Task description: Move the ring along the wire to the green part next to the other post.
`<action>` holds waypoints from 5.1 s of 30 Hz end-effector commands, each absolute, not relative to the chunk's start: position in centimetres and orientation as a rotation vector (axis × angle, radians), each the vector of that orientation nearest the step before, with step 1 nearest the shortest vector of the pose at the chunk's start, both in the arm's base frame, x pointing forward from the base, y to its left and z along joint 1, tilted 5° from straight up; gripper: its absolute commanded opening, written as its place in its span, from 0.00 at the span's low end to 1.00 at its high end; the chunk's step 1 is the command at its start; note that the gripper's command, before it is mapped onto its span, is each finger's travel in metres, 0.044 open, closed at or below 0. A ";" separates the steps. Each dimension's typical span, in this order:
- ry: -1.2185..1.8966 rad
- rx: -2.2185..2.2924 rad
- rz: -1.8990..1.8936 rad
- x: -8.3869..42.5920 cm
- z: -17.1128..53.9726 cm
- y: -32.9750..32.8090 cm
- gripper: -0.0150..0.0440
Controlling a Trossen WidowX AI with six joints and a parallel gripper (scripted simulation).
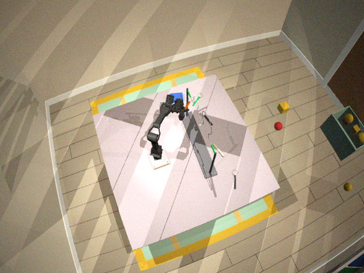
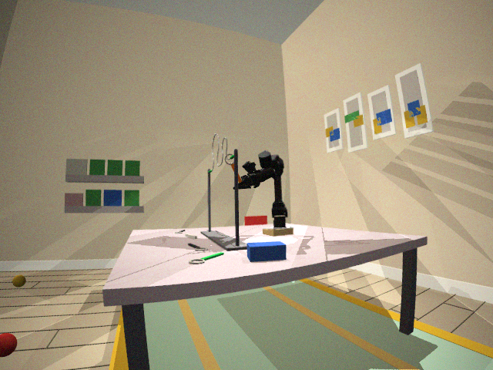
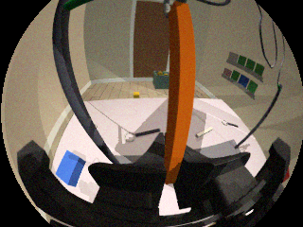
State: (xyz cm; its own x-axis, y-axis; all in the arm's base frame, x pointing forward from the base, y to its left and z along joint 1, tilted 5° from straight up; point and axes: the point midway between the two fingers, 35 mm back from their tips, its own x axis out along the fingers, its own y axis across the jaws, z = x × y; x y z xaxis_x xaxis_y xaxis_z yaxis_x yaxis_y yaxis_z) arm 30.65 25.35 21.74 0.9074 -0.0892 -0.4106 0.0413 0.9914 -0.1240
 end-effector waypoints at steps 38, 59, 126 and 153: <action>0.425 -0.093 -0.064 30.5 21.3 29.1 0.00; 0.425 -0.093 -0.064 30.5 20.3 29.0 0.00; 0.430 -0.093 -0.064 26.0 22.2 29.4 0.53; 0.436 -0.104 -0.062 21.5 24.0 29.8 1.00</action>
State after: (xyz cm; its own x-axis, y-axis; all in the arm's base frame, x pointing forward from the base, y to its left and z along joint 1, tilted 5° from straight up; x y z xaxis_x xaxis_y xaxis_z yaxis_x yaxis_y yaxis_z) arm 21.43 29.72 23.80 0.9030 -0.0823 -0.4217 0.0347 0.9922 -0.1194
